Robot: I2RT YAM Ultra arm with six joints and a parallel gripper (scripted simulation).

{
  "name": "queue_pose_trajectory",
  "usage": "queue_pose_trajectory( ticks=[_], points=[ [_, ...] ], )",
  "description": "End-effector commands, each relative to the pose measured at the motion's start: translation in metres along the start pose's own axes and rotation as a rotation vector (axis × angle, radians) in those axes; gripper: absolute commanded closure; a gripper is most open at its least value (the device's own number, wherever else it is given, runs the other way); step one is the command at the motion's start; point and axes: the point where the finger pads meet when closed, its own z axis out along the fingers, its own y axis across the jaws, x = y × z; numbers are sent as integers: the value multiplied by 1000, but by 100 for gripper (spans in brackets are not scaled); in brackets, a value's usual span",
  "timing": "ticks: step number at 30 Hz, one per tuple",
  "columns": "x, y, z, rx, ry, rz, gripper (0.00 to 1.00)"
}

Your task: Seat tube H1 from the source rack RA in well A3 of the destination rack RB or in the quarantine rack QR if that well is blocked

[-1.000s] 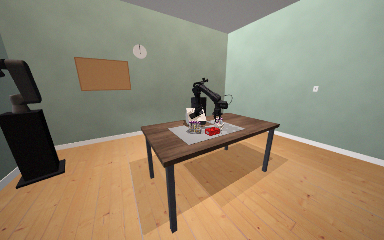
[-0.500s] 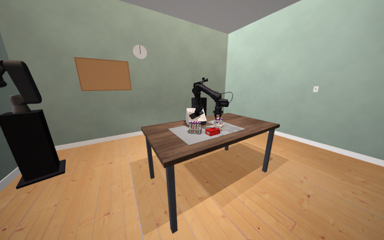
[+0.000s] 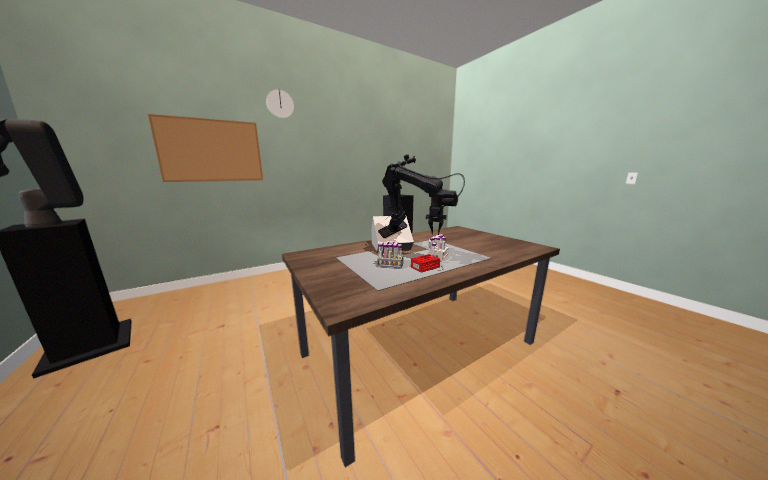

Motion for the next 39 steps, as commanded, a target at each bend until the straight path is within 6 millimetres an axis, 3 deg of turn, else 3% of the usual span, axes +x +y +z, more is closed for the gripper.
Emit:
queue_pose_trajectory(
  ticks=[1,11,15,18,20,33,37,39],
  points=[
    [-8,-4,-29,-27,-29,27,70],
    [-7,-2,-30,-27,-29,27,70],
    [-4,3,-21,3,-18,10,70],
    [0,-16,-19,1,-24,-59,70],
    [0,-16,-19,1,-24,-59,70],
    [22,-96,-15,6,-9,-486,70],
    [22,-96,-15,-1,-16,-548,70],
    [12,-88,-25,-29,-47,-597,70]
  ],
)
